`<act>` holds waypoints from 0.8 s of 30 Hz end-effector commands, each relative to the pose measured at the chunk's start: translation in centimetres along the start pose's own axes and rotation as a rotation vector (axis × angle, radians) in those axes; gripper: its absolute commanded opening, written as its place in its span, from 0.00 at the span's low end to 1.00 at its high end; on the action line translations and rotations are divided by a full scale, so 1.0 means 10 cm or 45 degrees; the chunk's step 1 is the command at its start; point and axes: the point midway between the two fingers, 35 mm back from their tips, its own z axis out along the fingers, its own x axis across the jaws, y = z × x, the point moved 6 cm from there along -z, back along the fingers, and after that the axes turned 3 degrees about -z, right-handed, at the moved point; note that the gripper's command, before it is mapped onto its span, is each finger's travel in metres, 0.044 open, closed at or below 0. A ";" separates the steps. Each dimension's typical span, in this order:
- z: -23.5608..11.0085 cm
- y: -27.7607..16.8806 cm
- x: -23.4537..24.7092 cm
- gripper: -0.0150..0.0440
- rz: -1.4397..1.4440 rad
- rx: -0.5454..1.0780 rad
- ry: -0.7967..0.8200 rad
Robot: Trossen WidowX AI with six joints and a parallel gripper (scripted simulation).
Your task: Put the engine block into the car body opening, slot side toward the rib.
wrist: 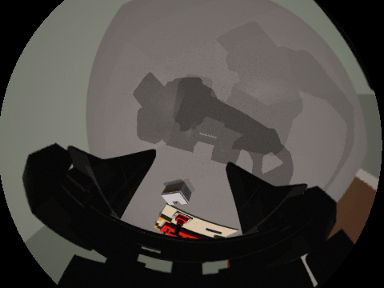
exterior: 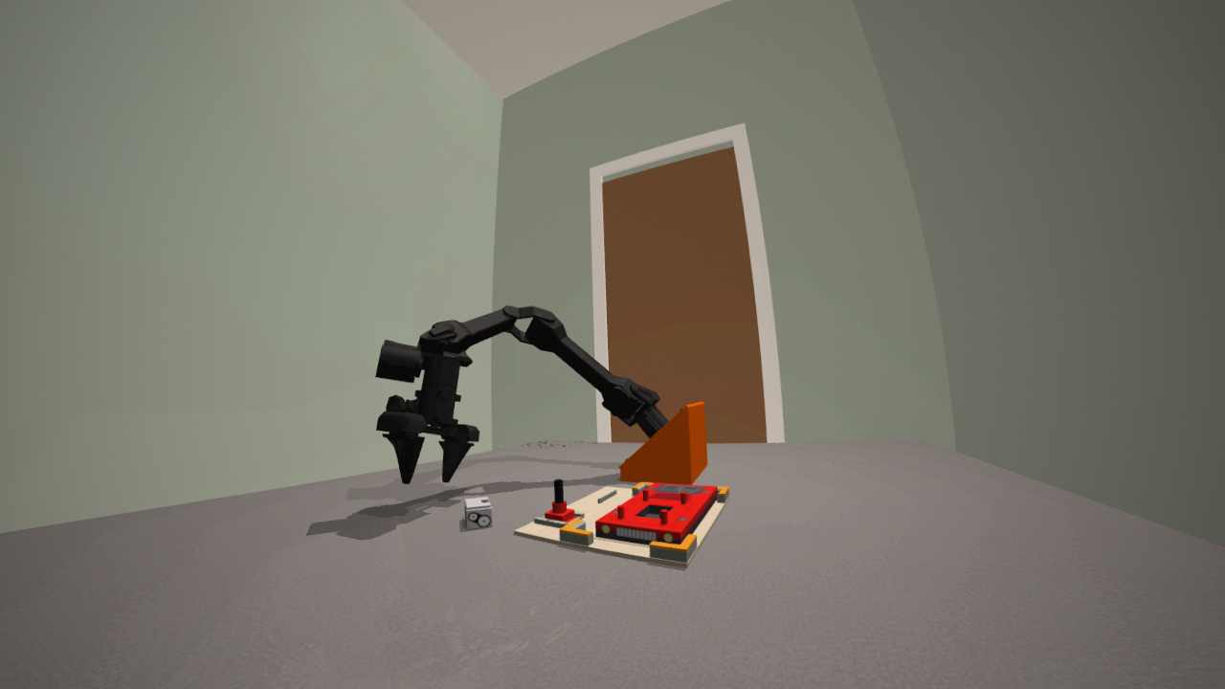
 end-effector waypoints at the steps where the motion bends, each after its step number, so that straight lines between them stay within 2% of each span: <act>1: -0.09 -0.20 0.14 1.00 -0.167 0.032 -0.042; 17: -0.42 -1.02 0.52 1.00 -0.814 0.117 -0.212; 22: -0.44 -1.06 0.53 1.00 -0.842 0.118 -0.219; 24: -0.33 -1.06 0.51 1.00 -0.842 0.118 -0.219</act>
